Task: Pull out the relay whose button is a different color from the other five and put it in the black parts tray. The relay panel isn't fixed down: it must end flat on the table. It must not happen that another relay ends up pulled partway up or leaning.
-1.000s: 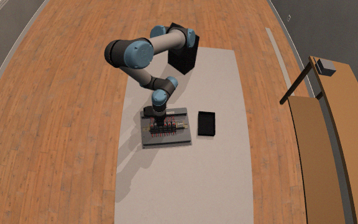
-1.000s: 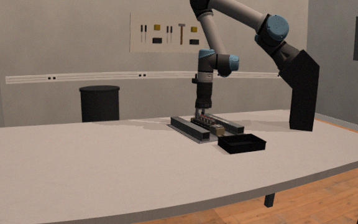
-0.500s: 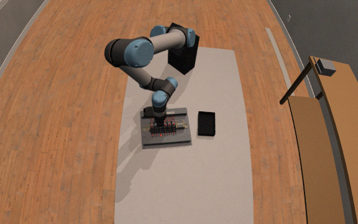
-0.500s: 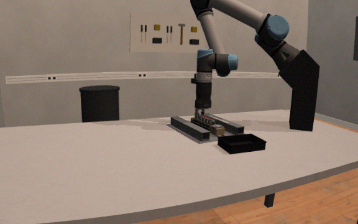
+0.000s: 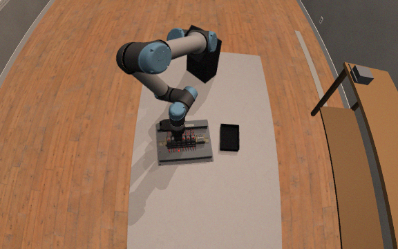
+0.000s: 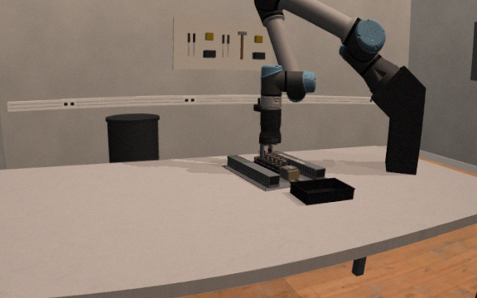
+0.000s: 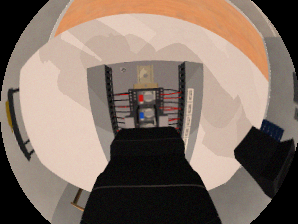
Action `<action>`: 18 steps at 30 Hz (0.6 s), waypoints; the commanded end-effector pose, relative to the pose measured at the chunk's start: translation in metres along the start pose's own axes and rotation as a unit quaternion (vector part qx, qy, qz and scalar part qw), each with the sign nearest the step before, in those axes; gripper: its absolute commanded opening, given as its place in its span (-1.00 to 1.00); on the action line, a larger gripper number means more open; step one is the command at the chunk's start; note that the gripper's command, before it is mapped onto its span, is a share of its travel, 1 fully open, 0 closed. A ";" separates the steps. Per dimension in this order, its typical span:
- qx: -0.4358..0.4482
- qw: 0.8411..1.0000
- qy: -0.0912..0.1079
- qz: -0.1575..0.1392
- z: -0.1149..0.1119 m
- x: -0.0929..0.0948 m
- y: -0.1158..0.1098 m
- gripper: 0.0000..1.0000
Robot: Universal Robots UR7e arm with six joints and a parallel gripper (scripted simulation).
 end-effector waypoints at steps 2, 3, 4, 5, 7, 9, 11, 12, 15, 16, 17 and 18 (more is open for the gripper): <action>0.000 1.000 -0.007 0.002 -0.002 0.000 0.000 -1.00; 0.000 1.000 -0.008 0.002 -0.002 -0.001 0.000 -1.00; 0.000 1.000 -0.008 0.002 -0.003 -0.001 -0.001 -1.00; 0.000 1.000 -0.008 0.002 -0.003 -0.001 -0.001 -1.00; 0.000 1.000 -0.009 0.002 -0.003 -0.001 -0.001 -1.00; 0.000 1.000 -0.009 0.002 -0.003 -0.001 -0.001 -1.00; 0.000 1.000 -0.009 0.002 -0.003 -0.001 -0.001 -1.00; 0.000 1.000 -0.010 0.003 -0.003 -0.001 -0.001 -1.00; 0.000 1.000 -0.014 0.003 -0.004 0.000 -0.001 -1.00; 0.000 1.000 -0.016 0.004 -0.004 0.000 -0.001 -1.00; 0.000 1.000 -0.017 0.004 -0.005 0.000 -0.001 -1.00; 0.000 1.000 -0.019 0.005 -0.005 -0.001 -0.001 -1.00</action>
Point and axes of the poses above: the point where the finger pads meet when closed, its own x axis out along the fingers, its own z axis across the jaws, y = z × x, the point moved 10 cm from there along -x, back along the fingers, and after that the axes turned 13 degrees about x, right-handed, at the moved point
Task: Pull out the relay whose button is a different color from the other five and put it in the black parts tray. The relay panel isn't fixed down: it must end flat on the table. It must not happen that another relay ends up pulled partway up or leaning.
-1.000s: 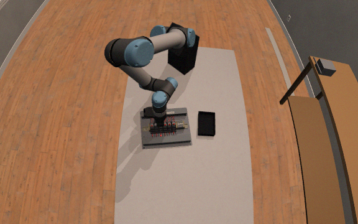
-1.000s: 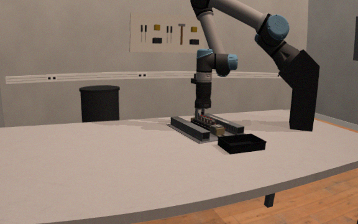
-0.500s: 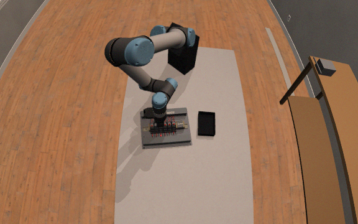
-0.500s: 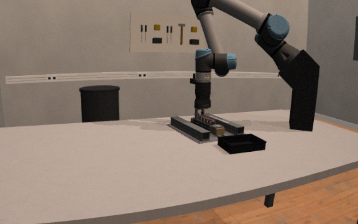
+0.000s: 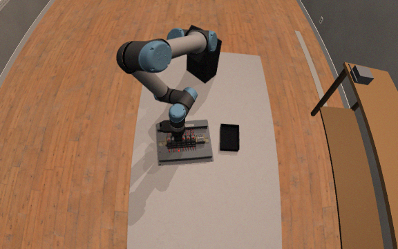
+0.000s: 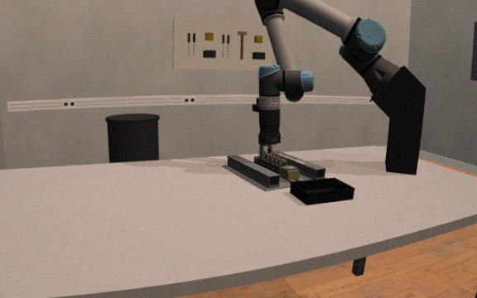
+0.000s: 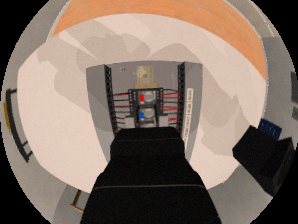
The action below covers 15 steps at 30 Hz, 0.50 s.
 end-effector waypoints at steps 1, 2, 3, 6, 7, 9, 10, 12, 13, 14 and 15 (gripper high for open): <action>0.000 1.000 -0.006 0.002 -0.002 0.000 0.000 -1.00; 0.000 1.000 -0.006 0.002 -0.002 -0.001 0.000 -1.00; 0.000 1.000 -0.007 0.002 -0.002 -0.001 0.000 -1.00; 0.000 1.000 -0.007 0.002 -0.002 -0.001 0.000 -1.00; 0.000 1.000 -0.007 0.002 -0.002 -0.001 0.000 -1.00; 0.000 1.000 -0.008 0.002 -0.002 -0.001 0.000 -1.00; 0.000 1.000 -0.008 0.002 -0.002 -0.001 0.000 -1.00; 0.000 1.000 -0.010 0.002 -0.003 -0.001 -0.001 -1.00; 0.000 1.000 -0.011 0.003 -0.003 0.000 -0.001 -1.00; 0.000 1.000 -0.013 0.003 -0.004 0.000 -0.001 -1.00; 0.000 1.000 -0.014 0.003 -0.004 0.000 -0.001 -1.00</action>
Point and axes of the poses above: the point where the finger pads meet when closed, its own x axis out along the fingers, its own z axis across the jaws, y = z × x, the point moved 10 cm from there along -x, back along the fingers, and after that the axes turned 13 degrees about x, right-handed, at the moved point
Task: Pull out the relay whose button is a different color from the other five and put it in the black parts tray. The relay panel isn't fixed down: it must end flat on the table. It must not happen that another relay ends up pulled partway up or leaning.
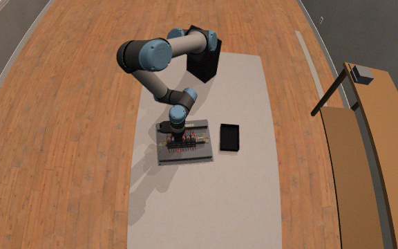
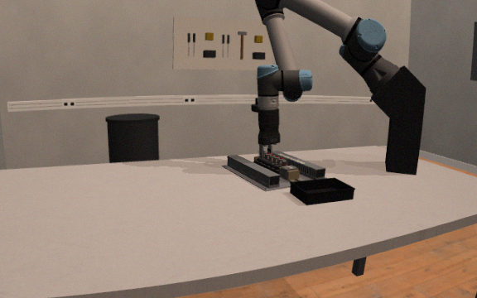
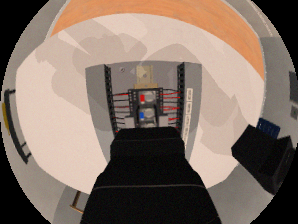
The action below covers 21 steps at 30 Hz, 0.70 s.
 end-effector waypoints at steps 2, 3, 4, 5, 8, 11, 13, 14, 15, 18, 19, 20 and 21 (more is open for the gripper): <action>0.000 1.000 -0.007 0.002 -0.002 0.000 0.000 -1.00; 0.000 1.000 -0.008 0.002 -0.002 0.000 0.000 -1.00; 0.000 1.000 -0.009 0.002 -0.003 0.000 -0.001 -1.00; 0.000 1.000 -0.009 0.002 -0.003 0.000 -0.001 -1.00; 0.000 1.000 -0.010 0.002 -0.003 0.000 -0.001 -1.00; 0.000 1.000 -0.010 0.003 -0.003 0.000 -0.001 -1.00; 0.000 1.000 -0.011 0.003 -0.003 0.000 -0.001 -1.00; 0.000 1.000 -0.012 0.003 -0.003 0.000 -0.001 -1.00; 0.000 1.000 -0.013 0.003 -0.004 0.000 -0.001 -1.00; 0.000 1.000 -0.018 0.004 -0.005 0.000 -0.001 -1.00; 0.000 1.000 -0.019 0.005 -0.005 0.000 -0.001 -1.00; 0.000 1.000 -0.020 0.005 -0.006 0.000 -0.001 -1.00; 0.000 1.000 -0.021 0.005 -0.006 -0.001 -0.001 -1.00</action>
Point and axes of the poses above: the point where the finger pads meet when closed, its own x axis out along the fingers, its own z axis across the jaws, y = z × x, the point moved 10 cm from there along -x, back along the fingers, and after that the axes turned 13 degrees about x, right-handed, at the moved point
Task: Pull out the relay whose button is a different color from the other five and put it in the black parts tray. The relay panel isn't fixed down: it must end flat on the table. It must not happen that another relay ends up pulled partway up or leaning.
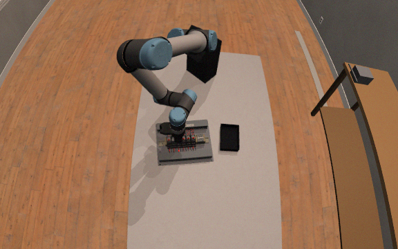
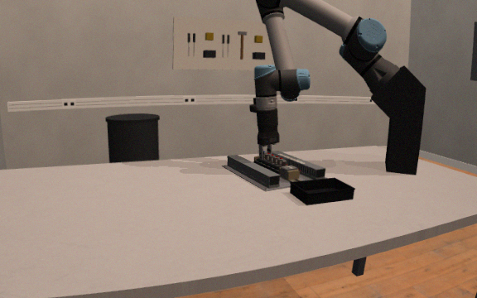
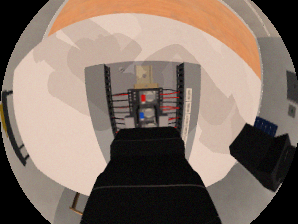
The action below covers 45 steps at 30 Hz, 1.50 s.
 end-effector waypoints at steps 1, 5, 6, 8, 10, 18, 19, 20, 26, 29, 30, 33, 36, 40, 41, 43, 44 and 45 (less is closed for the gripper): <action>0.000 1.000 -0.004 0.001 -0.001 0.000 0.000 -1.00; 0.000 1.000 -0.004 0.001 -0.001 0.000 0.000 -1.00; 0.000 1.000 -0.003 0.001 -0.001 0.000 0.000 -1.00; 0.000 1.000 -0.003 0.001 -0.001 0.000 0.000 -1.00; 0.000 1.000 -0.001 0.000 -0.001 0.000 0.000 -1.00; 0.000 1.000 0.012 -0.003 0.003 0.000 0.001 -1.00; 0.000 1.000 0.012 -0.003 0.003 -0.001 0.001 -1.00; 0.000 1.000 0.012 -0.003 0.003 -0.001 0.001 -1.00; 0.000 1.000 0.014 -0.003 0.003 0.000 0.001 -1.00; 0.000 1.000 0.018 -0.004 0.004 0.000 0.001 -1.00; 0.000 1.000 0.019 -0.004 0.005 0.000 0.001 -1.00; 0.000 1.000 0.023 -0.005 0.006 0.000 0.001 -1.00; 0.000 1.000 0.025 -0.006 0.006 -0.001 0.001 -1.00; 0.000 1.000 0.026 -0.006 0.006 -0.001 0.001 -1.00; 0.000 1.000 0.026 -0.006 0.006 -0.001 0.001 -1.00; 0.000 1.000 0.026 -0.006 0.006 0.000 0.002 -1.00; 0.000 1.000 0.028 -0.006 0.007 0.000 0.002 -1.00; 0.000 1.000 0.029 -0.007 0.007 0.000 0.002 -1.00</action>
Point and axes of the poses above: the point where the finger pads meet when closed, its own x axis out along the fingers, its own z axis across the jaws, y = z × x, the point moved 10 cm from there along -x, back along the fingers, and after that the axes turned 13 degrees about x, right-handed, at the moved point
